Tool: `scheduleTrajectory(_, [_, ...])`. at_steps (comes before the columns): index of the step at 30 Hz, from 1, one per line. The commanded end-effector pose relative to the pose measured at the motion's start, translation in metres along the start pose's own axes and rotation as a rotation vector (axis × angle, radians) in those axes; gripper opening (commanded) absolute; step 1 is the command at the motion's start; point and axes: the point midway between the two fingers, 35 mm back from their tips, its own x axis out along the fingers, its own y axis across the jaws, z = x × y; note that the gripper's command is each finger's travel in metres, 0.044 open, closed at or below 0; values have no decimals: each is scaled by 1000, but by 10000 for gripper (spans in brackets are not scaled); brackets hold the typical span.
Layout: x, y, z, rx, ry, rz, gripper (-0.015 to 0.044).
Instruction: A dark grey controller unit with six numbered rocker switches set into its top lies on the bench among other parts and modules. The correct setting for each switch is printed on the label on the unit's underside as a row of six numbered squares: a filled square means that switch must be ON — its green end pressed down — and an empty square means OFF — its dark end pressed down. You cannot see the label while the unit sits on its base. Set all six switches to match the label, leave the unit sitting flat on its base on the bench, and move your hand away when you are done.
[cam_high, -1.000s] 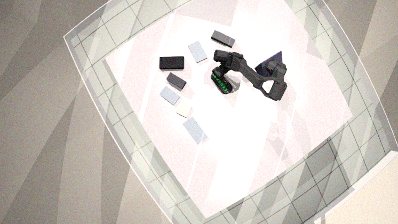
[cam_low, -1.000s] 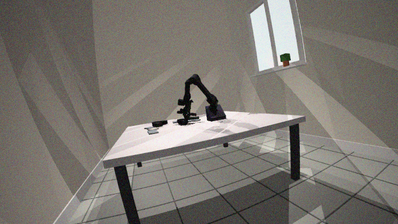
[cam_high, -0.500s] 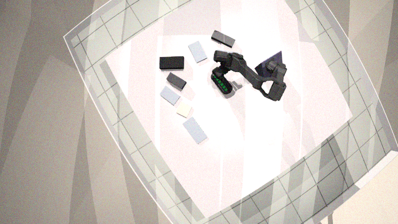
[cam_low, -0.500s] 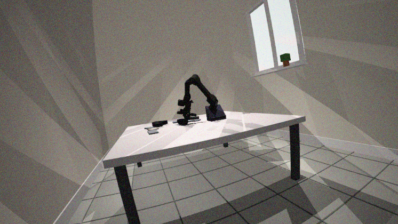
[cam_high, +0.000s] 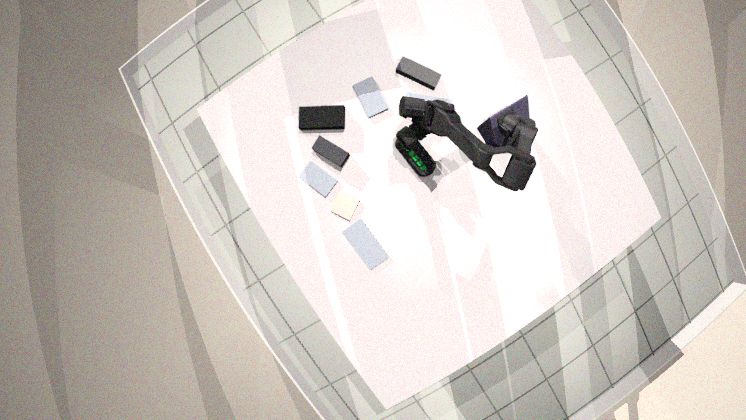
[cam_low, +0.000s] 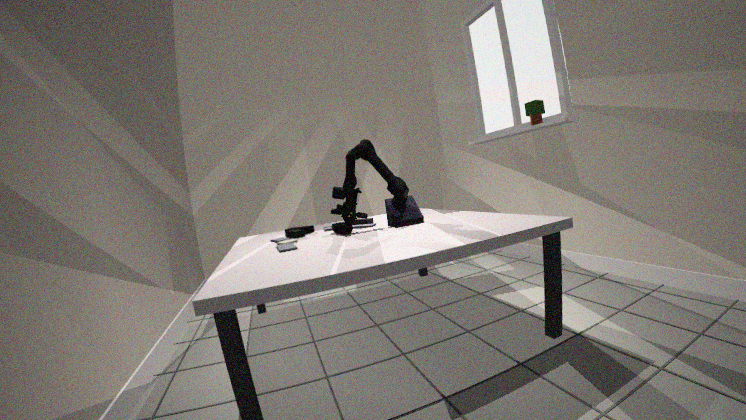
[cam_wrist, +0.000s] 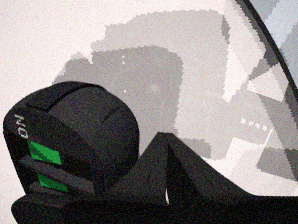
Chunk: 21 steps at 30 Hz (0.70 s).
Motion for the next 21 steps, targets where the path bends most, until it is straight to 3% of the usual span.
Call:
scheduleTrajectory(1, [0, 4, 1, -1, -2, 7, 0])
scheduleTrajectory(21, [3, 17, 2, -1, -3, 7, 0])
